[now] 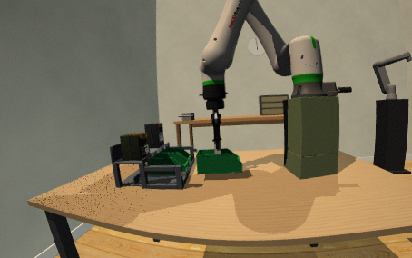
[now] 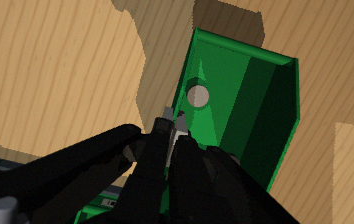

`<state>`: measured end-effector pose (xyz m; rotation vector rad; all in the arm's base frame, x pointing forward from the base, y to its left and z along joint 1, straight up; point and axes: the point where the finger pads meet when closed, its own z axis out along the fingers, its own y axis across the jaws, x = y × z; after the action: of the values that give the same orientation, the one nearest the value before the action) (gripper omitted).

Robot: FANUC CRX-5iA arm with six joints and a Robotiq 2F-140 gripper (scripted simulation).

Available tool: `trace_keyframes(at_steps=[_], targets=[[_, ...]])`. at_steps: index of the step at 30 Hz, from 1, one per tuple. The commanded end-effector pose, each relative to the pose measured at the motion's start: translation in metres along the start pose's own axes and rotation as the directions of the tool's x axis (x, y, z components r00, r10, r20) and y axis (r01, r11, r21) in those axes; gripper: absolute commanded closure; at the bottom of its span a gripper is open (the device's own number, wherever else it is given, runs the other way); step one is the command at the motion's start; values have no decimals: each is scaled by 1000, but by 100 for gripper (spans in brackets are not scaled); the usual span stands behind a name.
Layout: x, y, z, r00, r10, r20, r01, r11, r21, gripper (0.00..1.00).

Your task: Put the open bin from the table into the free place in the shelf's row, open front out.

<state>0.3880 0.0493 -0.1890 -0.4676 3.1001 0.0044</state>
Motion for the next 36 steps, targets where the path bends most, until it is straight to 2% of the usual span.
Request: trace_keyframes(at_steps=[1,15,36], targets=[[0,8,0,1000,-2,1,2,1000,2,100],[1,33,0,1000,-8,1,8,1000,2,100],[2,40,1,1000,-10,1,10,1000,2,100]])
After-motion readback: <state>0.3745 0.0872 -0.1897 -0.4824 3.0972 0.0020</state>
